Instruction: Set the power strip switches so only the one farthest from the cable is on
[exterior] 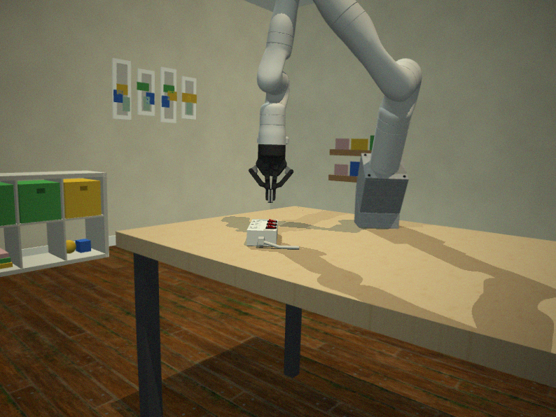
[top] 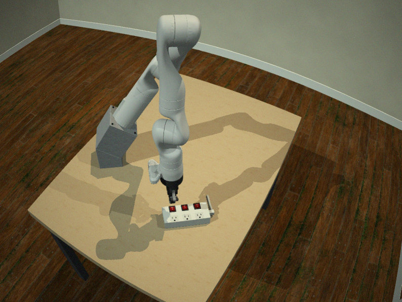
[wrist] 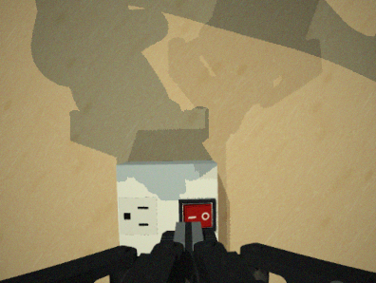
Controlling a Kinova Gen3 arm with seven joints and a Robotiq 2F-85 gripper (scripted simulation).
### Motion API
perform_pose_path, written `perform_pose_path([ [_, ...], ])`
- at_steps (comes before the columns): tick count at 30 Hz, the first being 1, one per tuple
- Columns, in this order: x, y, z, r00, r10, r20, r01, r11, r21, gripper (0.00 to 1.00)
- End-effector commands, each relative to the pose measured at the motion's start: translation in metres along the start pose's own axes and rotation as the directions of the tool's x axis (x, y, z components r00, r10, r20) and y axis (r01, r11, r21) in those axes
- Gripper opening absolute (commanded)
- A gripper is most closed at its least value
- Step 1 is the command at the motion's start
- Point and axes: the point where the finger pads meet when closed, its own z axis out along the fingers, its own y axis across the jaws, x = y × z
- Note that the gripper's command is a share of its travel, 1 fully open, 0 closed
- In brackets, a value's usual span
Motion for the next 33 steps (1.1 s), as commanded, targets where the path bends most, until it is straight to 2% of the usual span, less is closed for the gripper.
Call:
perform_pose_path([
  [1,0.000,0.000,0.001,1.000,0.000,0.000,0.000,1.000,-0.001,0.00],
  [33,0.000,0.000,0.034,1.000,0.000,0.000,0.000,1.000,-0.001,0.00],
])
